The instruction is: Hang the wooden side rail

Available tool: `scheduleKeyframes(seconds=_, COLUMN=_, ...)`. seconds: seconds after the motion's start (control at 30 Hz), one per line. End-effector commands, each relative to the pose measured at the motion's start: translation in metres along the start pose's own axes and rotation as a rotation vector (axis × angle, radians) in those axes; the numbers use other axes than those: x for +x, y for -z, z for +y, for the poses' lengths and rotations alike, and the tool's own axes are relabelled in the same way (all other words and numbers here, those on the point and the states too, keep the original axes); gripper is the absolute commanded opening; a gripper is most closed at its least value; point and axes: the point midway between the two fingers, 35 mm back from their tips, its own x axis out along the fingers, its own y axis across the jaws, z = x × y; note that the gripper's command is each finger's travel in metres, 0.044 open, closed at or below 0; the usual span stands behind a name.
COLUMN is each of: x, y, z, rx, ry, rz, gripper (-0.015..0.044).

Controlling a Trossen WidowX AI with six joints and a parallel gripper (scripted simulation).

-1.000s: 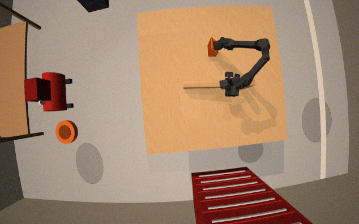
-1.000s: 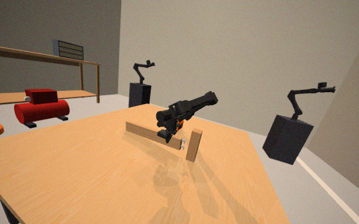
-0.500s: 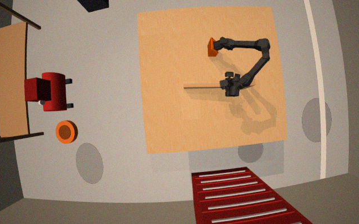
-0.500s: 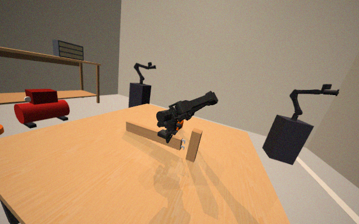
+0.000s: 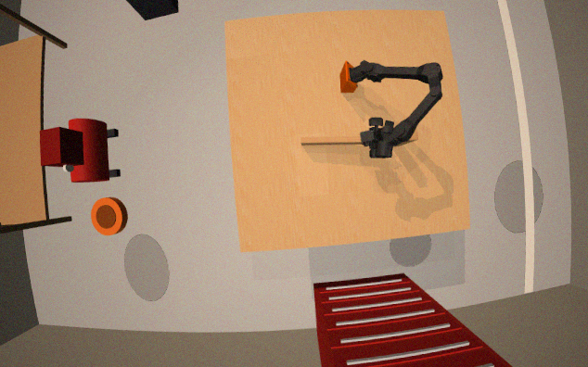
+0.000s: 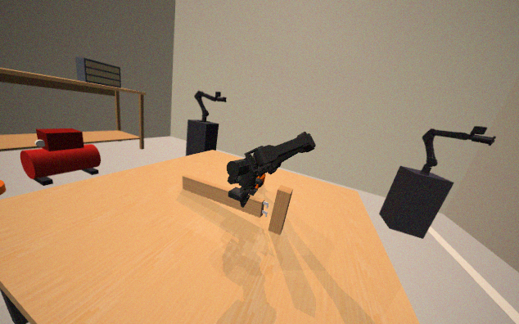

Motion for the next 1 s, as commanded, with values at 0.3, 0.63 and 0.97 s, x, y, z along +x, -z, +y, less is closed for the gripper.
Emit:
scheduleKeyframes(seconds=0.3, x=-0.0043, y=0.0031, z=0.0015, rx=-0.003, ry=-0.014, rz=-0.003, gripper=0.0)
scheduleKeyframes(seconds=0.63, x=-0.005, y=0.0042, z=0.002, rx=-0.003, ry=-0.014, rz=-0.003, gripper=0.0)
scheduleKeyframes(seconds=0.97, x=-0.005, y=0.0054, z=0.0023, rx=-0.003, ry=-0.014, rz=-0.003, gripper=0.0)
